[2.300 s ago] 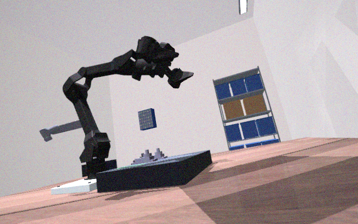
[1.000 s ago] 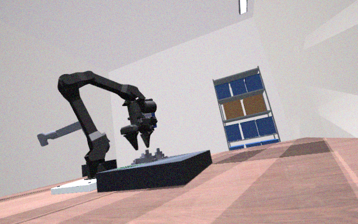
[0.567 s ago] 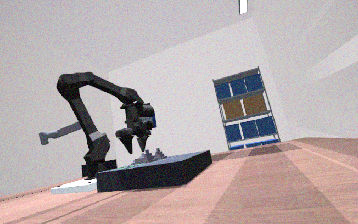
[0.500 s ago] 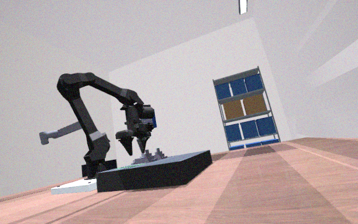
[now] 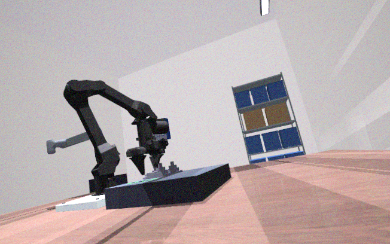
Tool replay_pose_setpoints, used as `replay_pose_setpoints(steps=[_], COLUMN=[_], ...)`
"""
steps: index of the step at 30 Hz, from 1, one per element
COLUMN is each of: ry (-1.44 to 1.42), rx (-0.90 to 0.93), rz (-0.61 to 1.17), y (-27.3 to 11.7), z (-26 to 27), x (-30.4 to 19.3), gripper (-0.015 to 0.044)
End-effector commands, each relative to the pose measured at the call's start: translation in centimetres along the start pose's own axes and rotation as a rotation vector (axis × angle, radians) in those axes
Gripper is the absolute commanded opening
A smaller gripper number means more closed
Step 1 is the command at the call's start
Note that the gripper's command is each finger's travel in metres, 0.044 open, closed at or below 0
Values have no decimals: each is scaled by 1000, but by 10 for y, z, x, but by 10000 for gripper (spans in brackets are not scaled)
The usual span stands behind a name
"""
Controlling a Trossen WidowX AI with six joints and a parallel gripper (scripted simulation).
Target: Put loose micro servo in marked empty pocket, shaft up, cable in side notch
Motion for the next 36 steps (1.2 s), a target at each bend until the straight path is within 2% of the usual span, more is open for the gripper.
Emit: replay_pose_setpoints(steps=[1, 4, 17, 22, 25, 36], ry=[5, 5, 5, 5, 5, 5], rx=[-5, -5, -5, -5, -5, -5], rz=[6, 6, 6, 6, 6, 6], y=[9, 11, 11, 11, 7, -41], z=[-1, -1, -1, -1, 0, 0], x=[-1, -1, -1, -1, -1, 0], gripper=[440, 440, 99, 65, 0, 0])
Point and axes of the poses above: the point midway between the two fingers, 35 mm back from their tips, its own y axis out along the fingers, its own z axis across the jaws, x = y × z, the point moved 7 cm from there along -y, back along the fingers, and after that the axes turned 11 degrees about y, right-handed, at the moved point
